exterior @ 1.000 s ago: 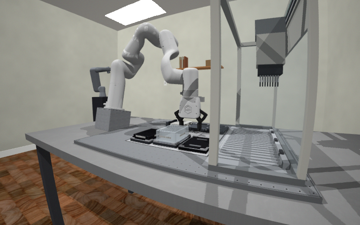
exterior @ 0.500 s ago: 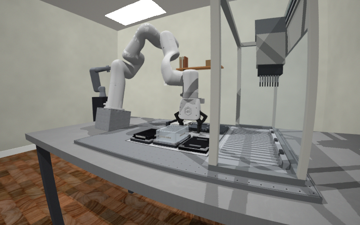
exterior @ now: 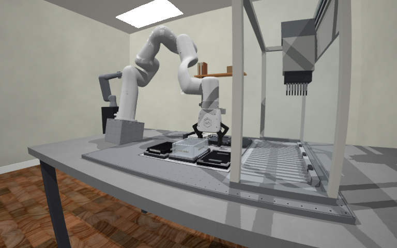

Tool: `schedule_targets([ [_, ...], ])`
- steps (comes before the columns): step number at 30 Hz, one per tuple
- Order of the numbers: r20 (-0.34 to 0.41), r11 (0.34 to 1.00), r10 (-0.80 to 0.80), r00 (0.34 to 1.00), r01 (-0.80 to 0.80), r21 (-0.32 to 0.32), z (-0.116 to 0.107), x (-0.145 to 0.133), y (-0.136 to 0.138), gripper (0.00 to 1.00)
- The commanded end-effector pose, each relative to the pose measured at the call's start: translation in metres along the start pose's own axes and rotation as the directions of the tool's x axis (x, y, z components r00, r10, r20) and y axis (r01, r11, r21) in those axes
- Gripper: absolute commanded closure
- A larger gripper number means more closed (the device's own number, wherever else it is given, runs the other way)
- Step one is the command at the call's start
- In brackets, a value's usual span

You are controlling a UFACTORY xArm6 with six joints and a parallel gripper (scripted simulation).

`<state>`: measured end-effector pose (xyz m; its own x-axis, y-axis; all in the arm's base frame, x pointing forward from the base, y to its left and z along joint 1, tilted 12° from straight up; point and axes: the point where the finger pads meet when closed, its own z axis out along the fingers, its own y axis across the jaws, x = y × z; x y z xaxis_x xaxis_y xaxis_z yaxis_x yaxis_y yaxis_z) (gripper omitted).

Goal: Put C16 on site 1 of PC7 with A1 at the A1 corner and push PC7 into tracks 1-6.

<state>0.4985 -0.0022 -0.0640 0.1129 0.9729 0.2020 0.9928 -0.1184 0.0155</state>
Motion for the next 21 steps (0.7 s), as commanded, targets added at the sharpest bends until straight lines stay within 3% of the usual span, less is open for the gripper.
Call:
schedule_targets([
  [1, 0.000, 1.000, 0.000, 1.000, 0.000, -0.004, -0.0015, 0.0023, 0.0017, 0.00],
  [21, 0.000, 1.000, 0.000, 1.000, 0.000, -0.004, -0.0015, 0.0104, 0.0017, 0.00],
])
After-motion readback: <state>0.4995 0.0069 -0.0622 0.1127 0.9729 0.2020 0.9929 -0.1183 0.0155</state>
